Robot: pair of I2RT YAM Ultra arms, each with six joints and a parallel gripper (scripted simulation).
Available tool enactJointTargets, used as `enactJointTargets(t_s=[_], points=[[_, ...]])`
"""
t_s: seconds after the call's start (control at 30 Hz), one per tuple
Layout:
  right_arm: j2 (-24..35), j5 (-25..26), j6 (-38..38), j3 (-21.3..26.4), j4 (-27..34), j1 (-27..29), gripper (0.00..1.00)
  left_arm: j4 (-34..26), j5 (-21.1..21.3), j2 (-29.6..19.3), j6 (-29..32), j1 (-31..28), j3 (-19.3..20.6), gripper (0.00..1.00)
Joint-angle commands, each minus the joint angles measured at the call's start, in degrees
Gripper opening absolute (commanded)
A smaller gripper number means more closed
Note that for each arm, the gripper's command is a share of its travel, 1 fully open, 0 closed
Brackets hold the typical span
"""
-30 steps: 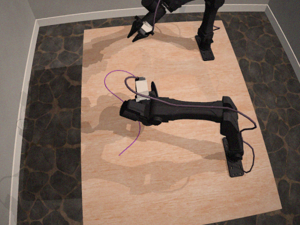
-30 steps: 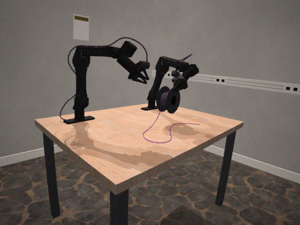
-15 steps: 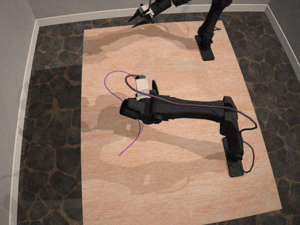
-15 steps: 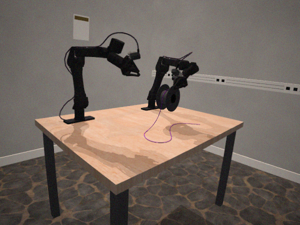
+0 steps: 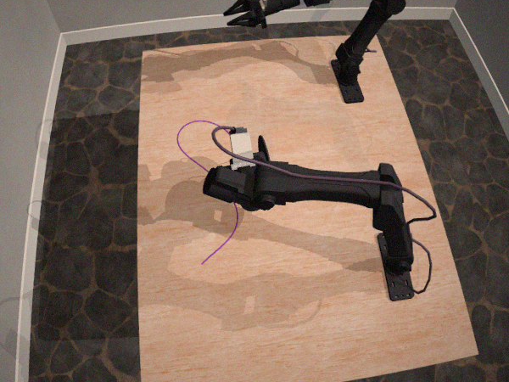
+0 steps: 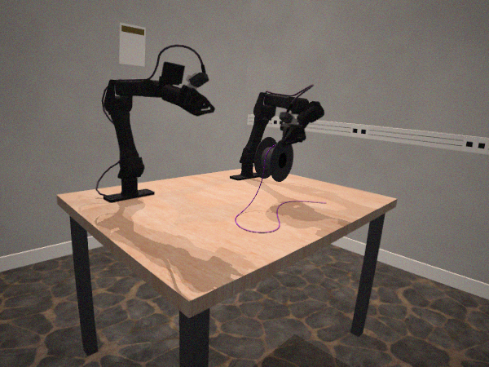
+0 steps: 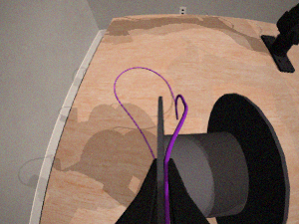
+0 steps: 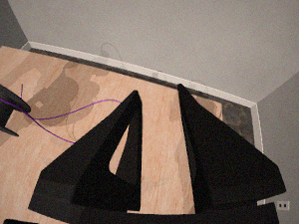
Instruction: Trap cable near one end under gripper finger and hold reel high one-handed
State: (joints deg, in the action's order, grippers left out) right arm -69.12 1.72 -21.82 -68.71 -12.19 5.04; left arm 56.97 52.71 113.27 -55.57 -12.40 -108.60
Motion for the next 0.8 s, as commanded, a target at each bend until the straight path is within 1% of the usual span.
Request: enactJointTargets(t_s=[0.0, 0.3, 0.37, 0.6, 0.77], points=[[2.87, -0.87, 6.73, 2.12, 4.07, -1.49, 0.3, 0.79, 2.74, -1.12, 0.18, 0.25, -2.11, 0.0], [7.13, -1.52, 15.7, 6.58, 9.02, -3.91, 0.3, 0.81, 2.71, -1.62, 0.54, 0.19, -2.14, 0.0], [7.13, -1.52, 15.7, 6.58, 9.02, -3.91, 0.3, 0.81, 2.71, -1.62, 0.54, 0.19, -2.14, 0.0], [9.08, -1.97, 19.91, 8.46, 11.53, -4.98, 0.3, 0.73, 2.57, -2.66, 0.92, -0.11, -2.02, 0.0], [9.81, -1.99, 21.48, 9.19, 12.43, -5.32, 0.3, -0.1, 2.35, -2.6, 1.5, -0.53, -1.01, 0.0]])
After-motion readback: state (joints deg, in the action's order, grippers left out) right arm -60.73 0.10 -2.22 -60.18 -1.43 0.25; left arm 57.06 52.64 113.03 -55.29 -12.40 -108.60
